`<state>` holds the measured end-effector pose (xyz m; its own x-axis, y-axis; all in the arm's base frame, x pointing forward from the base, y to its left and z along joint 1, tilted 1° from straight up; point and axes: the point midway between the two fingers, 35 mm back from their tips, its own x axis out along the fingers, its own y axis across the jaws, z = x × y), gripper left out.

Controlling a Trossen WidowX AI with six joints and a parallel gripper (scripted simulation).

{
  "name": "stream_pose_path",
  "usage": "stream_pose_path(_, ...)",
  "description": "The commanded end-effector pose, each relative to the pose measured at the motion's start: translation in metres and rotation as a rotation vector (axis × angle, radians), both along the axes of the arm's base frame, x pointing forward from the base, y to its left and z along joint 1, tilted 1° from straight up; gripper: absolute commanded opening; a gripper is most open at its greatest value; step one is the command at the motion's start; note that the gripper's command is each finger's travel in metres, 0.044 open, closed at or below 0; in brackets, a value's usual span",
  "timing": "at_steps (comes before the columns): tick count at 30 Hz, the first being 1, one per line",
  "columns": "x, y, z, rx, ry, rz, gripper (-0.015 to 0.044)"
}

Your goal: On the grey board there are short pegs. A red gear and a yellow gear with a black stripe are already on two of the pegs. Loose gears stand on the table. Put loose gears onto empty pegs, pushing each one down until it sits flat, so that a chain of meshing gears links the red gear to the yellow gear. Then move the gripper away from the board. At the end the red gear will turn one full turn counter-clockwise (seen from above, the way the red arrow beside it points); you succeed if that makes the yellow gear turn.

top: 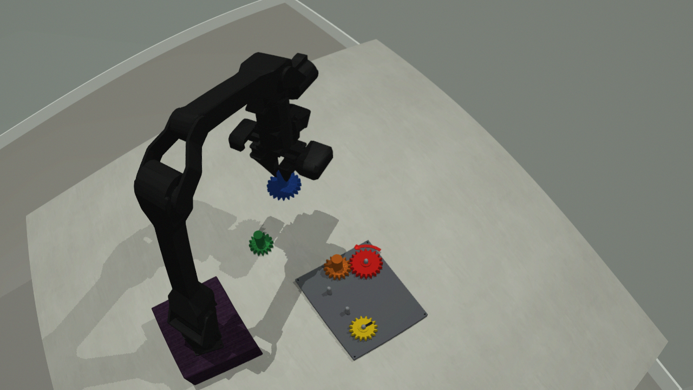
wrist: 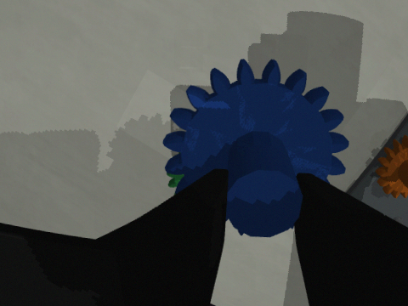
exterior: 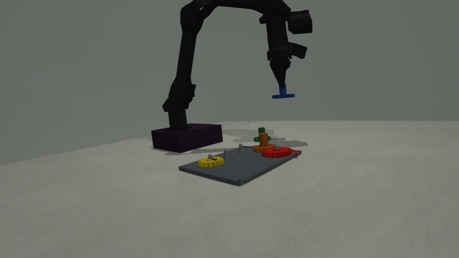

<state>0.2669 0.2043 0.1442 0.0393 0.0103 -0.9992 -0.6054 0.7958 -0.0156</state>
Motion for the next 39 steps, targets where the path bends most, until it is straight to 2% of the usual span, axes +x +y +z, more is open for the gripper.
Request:
stream_pose_path(1,-0.002,-0.001,0.011,0.005,-0.008,-0.004,0.0000)
stream_pose_path(7,-0.002,-0.003,0.017,0.005,-0.008,-0.004,0.0000)
stream_pose_path(39,0.019,-0.079,-0.019,-0.001,-0.009,-0.004,0.0000)
